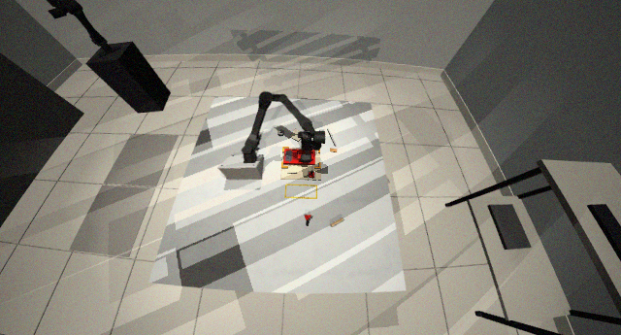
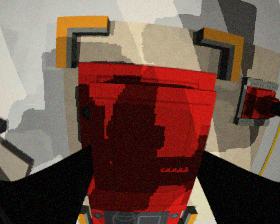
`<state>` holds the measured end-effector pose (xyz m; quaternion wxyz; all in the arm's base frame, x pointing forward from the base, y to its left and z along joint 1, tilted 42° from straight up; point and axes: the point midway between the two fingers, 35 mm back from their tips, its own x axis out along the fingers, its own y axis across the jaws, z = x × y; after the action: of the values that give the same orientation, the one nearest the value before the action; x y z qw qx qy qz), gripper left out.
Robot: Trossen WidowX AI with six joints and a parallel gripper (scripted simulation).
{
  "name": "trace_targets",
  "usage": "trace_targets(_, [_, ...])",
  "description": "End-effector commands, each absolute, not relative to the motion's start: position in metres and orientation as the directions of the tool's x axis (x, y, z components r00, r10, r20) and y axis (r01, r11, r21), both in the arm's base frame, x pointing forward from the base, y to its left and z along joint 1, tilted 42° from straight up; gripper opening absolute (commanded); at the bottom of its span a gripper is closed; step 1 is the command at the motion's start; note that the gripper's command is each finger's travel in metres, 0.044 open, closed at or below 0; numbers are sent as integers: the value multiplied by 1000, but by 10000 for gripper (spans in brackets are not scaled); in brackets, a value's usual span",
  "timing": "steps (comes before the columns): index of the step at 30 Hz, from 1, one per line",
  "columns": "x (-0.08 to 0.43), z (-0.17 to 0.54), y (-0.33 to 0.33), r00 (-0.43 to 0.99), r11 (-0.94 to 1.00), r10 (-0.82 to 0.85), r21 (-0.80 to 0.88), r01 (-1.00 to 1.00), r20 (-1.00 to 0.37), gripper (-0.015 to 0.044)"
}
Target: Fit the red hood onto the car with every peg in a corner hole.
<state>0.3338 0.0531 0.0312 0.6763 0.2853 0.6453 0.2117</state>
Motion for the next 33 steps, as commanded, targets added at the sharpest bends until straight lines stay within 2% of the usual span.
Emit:
trace_targets(1, [334, 30, 55, 78, 745, 657, 662, 86, -750, 0])
trace_targets(10, [334, 30, 54, 77, 748, 655, 659, 82, -752, 0])
trace_targets(27, [334, 30, 55, 77, 748, 655, 659, 82, -752, 440])
trace_targets(33, [334, 40, 44, 76, 748, 655, 659, 82, -752, 440])
